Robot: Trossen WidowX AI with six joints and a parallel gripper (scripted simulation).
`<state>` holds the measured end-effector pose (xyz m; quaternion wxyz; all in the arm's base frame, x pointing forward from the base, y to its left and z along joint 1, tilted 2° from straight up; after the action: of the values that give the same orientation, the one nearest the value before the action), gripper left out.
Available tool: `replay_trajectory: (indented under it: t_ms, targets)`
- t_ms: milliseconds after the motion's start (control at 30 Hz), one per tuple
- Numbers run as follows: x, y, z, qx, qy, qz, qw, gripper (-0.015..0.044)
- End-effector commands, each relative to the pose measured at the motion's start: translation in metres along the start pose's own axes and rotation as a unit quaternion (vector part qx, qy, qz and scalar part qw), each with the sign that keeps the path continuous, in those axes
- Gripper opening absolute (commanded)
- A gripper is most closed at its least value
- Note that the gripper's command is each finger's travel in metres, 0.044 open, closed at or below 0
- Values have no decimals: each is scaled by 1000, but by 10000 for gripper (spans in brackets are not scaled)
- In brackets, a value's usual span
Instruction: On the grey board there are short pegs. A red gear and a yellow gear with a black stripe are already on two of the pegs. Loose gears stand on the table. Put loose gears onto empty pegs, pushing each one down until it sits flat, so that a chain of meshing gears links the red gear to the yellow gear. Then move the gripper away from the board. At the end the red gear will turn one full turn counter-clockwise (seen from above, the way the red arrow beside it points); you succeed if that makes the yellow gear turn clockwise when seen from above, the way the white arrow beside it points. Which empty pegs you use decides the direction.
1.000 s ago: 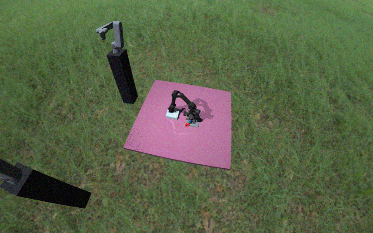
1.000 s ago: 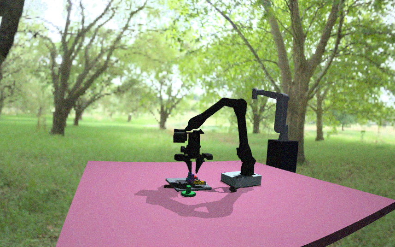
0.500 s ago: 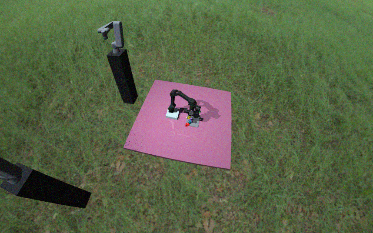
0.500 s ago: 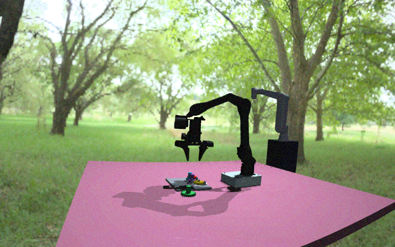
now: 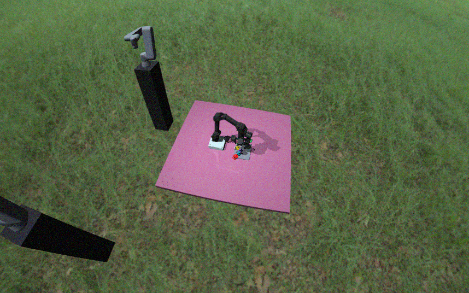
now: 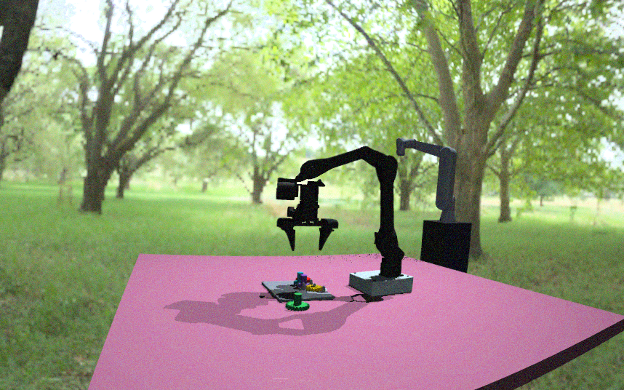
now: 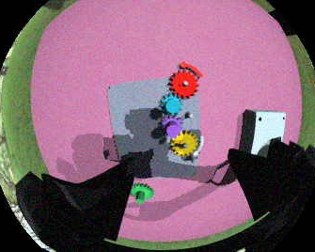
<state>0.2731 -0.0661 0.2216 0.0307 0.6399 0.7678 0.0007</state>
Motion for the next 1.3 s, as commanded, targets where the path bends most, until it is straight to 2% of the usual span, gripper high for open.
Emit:
replay_trajectory:
  t_ms: [0, 1067, 1267]
  targets:
    - [0, 0, -1, -1, 0, 2, 1000, 440]
    - [1, 1, -2, -1, 0, 1, 1000, 440]
    - [51, 19, -9, -9, 10, -37, 999, 440]
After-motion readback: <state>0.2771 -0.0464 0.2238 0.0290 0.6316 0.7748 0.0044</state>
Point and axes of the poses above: the point midway between the two fingers, 35 mm back from their tips, its own z axis out along the fingers, its own y axis across the jaws, x = y × z, the point moved 9 cm from there along -z, back along the fingers, and after that the axes turned 10 degrees about -z, right-handed, at the moved point
